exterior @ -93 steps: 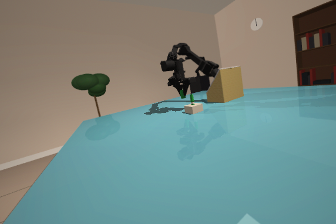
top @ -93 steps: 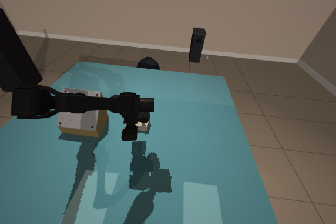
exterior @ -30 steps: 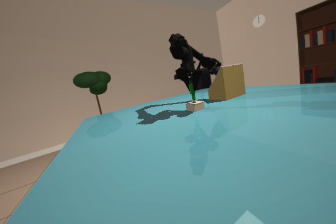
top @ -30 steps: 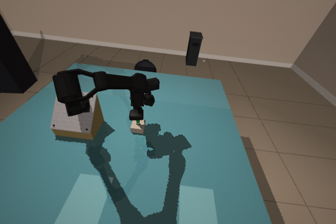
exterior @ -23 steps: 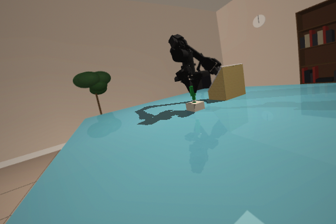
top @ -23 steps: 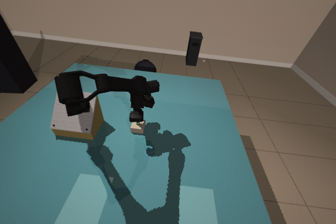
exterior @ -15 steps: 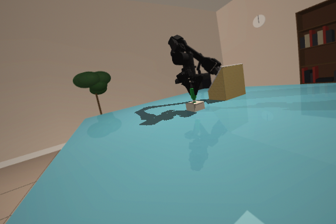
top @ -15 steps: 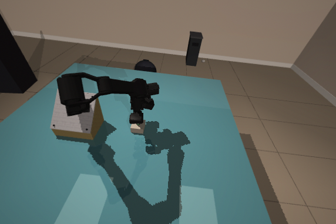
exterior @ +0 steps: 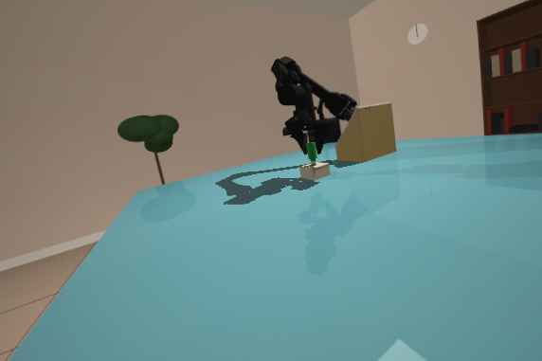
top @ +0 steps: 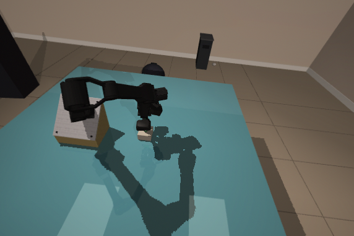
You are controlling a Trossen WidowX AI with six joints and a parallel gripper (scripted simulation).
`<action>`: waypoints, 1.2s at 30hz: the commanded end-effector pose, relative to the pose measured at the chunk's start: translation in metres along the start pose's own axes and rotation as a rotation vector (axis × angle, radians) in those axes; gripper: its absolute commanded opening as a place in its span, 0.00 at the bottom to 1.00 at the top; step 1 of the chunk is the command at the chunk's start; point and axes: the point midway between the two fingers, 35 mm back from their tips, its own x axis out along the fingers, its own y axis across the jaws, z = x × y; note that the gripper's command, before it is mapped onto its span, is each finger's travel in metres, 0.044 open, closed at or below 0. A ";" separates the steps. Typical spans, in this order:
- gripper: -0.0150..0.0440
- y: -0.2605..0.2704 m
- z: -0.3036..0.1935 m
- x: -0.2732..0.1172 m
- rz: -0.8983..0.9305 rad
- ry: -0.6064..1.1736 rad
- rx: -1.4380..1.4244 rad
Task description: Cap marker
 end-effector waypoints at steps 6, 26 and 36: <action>1.00 0.000 0.001 -0.003 0.000 -0.001 0.000; 0.51 0.001 0.000 -0.067 -0.001 -0.004 0.187; 0.25 0.001 0.000 -0.067 -0.001 -0.004 0.187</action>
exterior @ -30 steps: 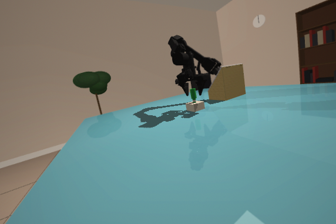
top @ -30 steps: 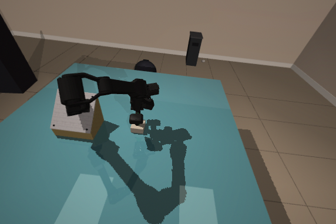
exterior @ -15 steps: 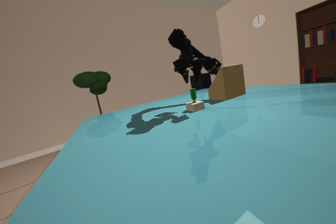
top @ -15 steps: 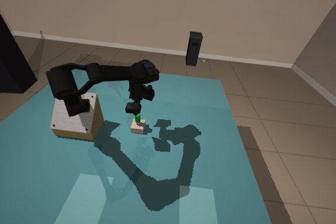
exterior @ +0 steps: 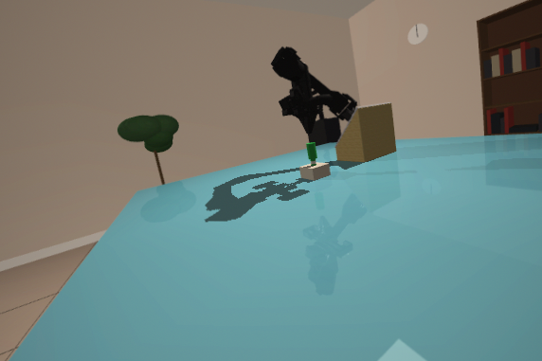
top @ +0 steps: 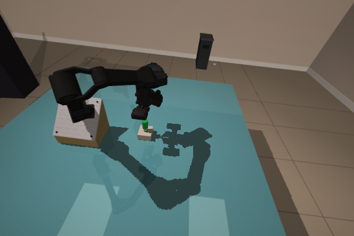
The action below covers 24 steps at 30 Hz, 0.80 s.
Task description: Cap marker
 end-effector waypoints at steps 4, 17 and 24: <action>0.25 0.000 0.001 0.000 -0.003 -0.004 0.005; 0.25 0.000 0.001 0.017 -0.003 -0.004 0.005; 0.25 0.000 0.001 0.027 -0.004 -0.004 0.006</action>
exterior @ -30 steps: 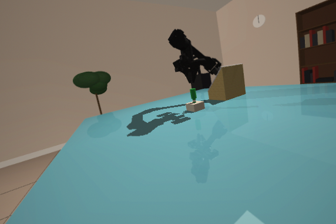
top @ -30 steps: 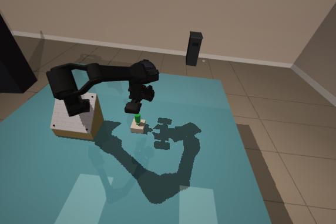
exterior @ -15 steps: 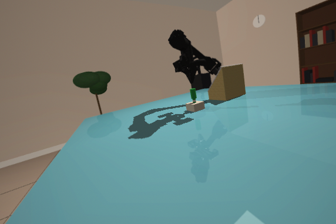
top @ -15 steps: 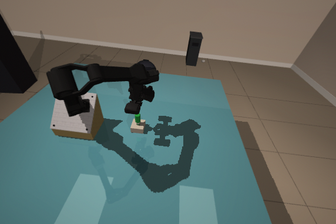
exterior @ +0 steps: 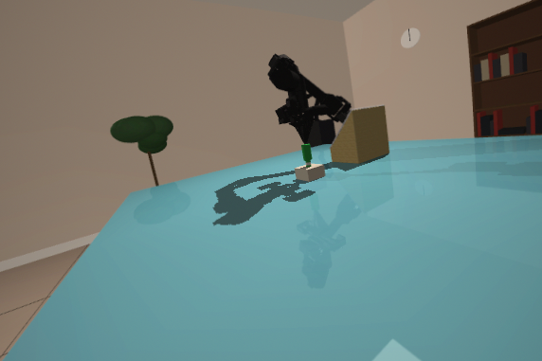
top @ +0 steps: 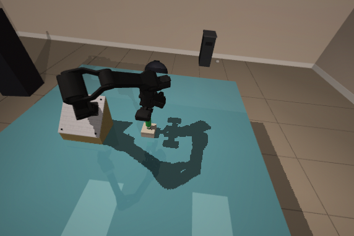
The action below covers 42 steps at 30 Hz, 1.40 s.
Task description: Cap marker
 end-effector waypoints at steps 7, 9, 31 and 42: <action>0.25 0.000 0.000 0.015 -0.005 -0.002 -0.005; 0.25 0.000 0.000 0.017 -0.005 -0.002 -0.005; 0.43 0.002 0.001 -0.077 0.004 -0.004 -0.003; 0.92 0.002 0.001 -0.077 0.004 -0.004 -0.003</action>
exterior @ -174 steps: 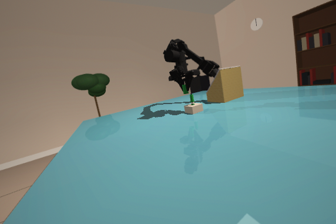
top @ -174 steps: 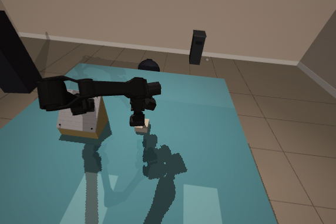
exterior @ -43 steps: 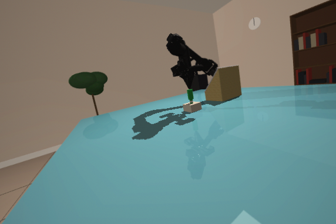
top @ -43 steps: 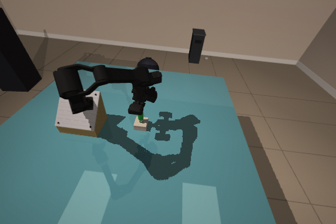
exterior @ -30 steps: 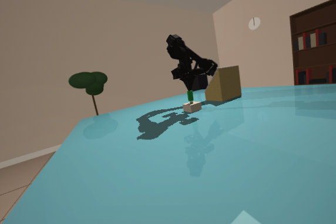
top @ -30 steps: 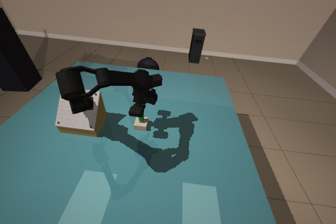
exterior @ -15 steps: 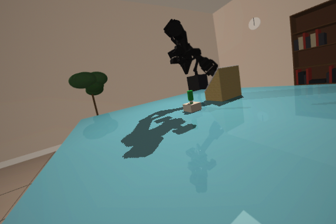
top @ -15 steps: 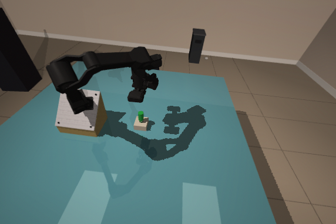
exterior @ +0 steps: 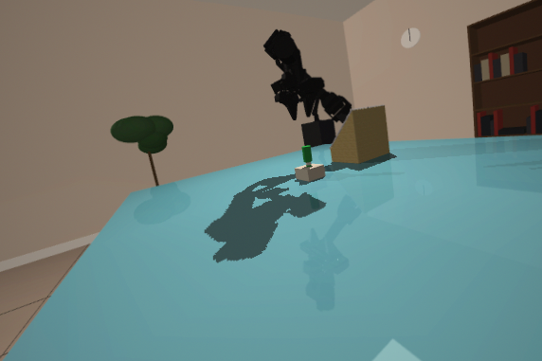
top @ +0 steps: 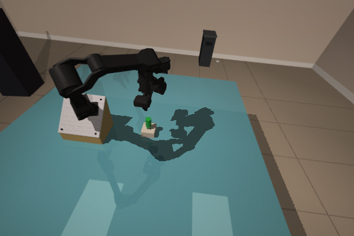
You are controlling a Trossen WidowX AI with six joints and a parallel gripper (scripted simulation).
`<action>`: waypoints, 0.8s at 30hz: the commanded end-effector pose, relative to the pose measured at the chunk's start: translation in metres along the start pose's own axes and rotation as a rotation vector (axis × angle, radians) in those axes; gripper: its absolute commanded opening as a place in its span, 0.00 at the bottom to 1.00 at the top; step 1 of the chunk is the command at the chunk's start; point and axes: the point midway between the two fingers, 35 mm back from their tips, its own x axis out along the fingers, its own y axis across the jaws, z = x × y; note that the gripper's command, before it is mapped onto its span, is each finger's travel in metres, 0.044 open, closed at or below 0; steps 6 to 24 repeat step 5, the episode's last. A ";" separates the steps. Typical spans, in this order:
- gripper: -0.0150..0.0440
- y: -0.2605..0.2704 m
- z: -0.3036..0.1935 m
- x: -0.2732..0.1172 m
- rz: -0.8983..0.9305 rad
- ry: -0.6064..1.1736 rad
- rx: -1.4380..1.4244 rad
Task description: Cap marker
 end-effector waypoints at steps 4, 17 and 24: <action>1.00 0.000 -0.001 0.000 0.002 0.004 0.003; 1.00 0.000 -0.001 0.000 0.002 0.004 0.003; 1.00 0.000 -0.001 0.000 0.002 0.004 0.003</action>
